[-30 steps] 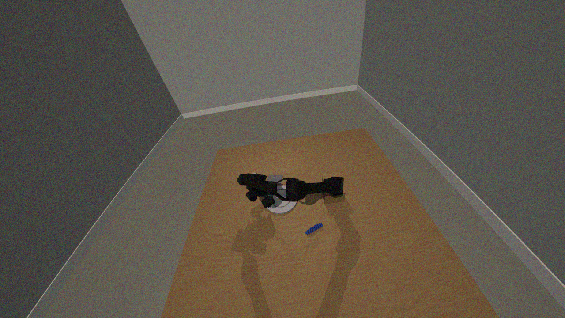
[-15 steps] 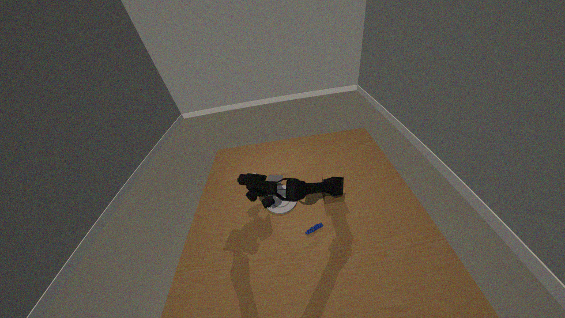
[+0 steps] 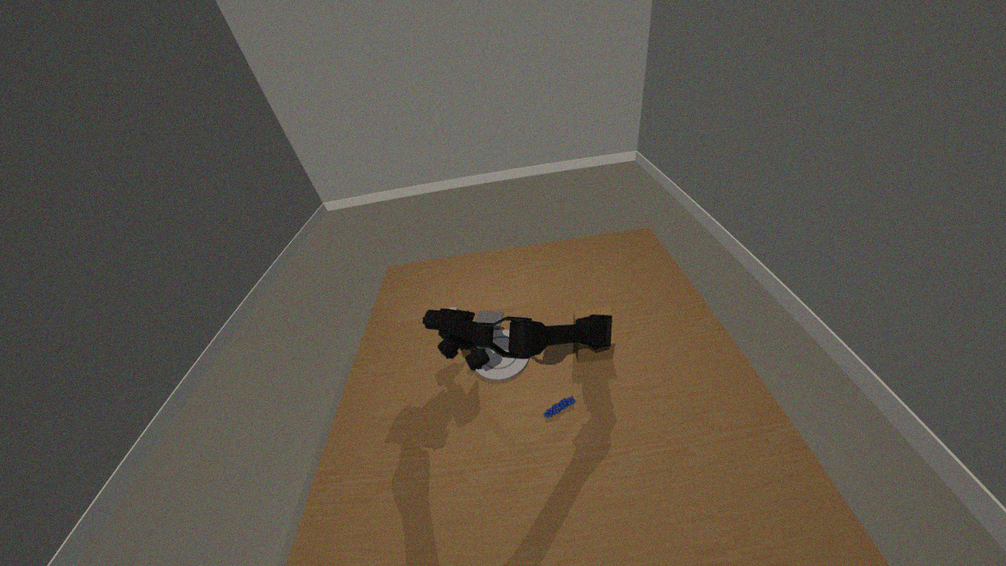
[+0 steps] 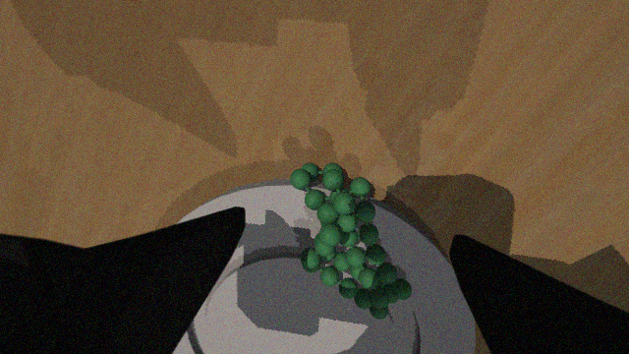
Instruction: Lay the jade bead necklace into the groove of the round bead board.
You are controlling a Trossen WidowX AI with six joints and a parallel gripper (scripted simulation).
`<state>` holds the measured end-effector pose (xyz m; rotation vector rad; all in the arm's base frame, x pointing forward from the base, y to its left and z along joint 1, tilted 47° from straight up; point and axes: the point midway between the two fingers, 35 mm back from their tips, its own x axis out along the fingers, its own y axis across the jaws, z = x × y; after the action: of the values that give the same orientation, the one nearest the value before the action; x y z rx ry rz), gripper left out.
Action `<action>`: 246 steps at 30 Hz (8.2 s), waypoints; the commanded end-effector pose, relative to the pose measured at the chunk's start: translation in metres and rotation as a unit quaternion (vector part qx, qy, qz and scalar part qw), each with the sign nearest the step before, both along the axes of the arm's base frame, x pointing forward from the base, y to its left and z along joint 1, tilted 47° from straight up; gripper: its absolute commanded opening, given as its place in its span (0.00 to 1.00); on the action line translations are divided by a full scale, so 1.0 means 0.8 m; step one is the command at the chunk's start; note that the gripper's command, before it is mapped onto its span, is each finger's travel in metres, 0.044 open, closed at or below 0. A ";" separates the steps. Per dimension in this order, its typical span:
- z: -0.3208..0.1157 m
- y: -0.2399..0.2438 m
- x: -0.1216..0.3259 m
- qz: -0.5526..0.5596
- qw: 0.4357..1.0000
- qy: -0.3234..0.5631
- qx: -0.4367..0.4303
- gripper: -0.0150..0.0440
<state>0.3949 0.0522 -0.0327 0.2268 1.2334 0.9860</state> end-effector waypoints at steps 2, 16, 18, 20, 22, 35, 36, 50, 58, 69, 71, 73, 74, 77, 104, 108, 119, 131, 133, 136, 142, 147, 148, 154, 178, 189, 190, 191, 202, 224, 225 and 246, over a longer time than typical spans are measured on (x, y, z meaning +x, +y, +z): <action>0.001 -0.001 0.000 0.001 1.000 -0.002 -0.002 1.00; 0.024 -0.021 -0.004 0.005 1.000 -0.006 -0.002 0.78; 0.032 -0.029 -0.006 0.006 1.000 -0.007 -0.002 0.69; 0.033 -0.029 -0.007 0.006 1.000 -0.007 -0.002 0.60; 0.033 -0.029 -0.007 0.006 1.000 -0.007 -0.002 0.53; 0.020 -0.017 -0.006 0.005 1.000 -0.007 -0.001 0.53; 0.019 -0.016 -0.006 0.005 1.000 -0.007 -0.001 0.53; 0.000 0.006 -0.007 0.006 1.000 -0.007 -0.001 0.53; 0.003 0.006 -0.006 0.009 1.000 -0.010 -0.003 0.30; 0.003 0.006 -0.006 0.009 1.000 -0.010 -0.003 0.25; 0.003 0.006 -0.006 0.009 1.000 -0.010 -0.003 0.25; 0.003 0.006 -0.006 0.009 1.000 -0.010 -0.003 0.25; 0.003 0.006 -0.006 0.009 1.000 -0.010 -0.003 0.25; 0.003 0.006 -0.006 0.009 1.000 -0.010 -0.003 0.25; 0.003 0.006 -0.006 0.009 1.000 -0.010 -0.003 0.25; 0.003 0.006 -0.006 0.009 1.000 -0.010 -0.003 0.25; 0.006 0.002 -0.006 0.009 1.000 -0.010 -0.003 0.25; 0.022 -0.019 -0.009 0.006 1.000 -0.007 -0.002 0.25; 0.020 -0.021 -0.015 0.006 1.000 -0.007 -0.002 0.25; 0.016 -0.024 -0.026 0.006 1.000 -0.007 -0.002 0.25; 0.009 -0.030 -0.048 0.006 1.000 -0.006 -0.003 0.25; 0.005 -0.034 -0.065 0.006 1.000 -0.006 -0.002 0.25; 0.005 -0.034 -0.065 0.006 1.000 -0.006 -0.002 0.25; -0.002 -0.028 -0.065 0.006 1.000 -0.006 -0.003 0.25; -0.021 -0.004 -0.064 0.008 1.000 -0.011 -0.004 0.39; -0.019 -0.006 -0.064 0.008 1.000 -0.010 -0.004 0.88; -0.017 -0.008 -0.064 0.008 1.000 -0.010 -0.004 0.92; -0.015 -0.011 -0.064 0.008 1.000 -0.009 -0.004 0.97; -0.003 -0.030 -0.067 0.005 1.000 -0.001 0.000 1.00; 0.003 -0.036 -0.067 0.006 1.000 -0.006 -0.003 1.00; 0.003 -0.036 -0.067 0.006 1.000 -0.006 -0.003 1.00; 0.003 -0.036 -0.067 0.006 1.000 -0.006 -0.003 1.00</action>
<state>0.3408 0.0240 -0.0313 0.2169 1.2296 0.9929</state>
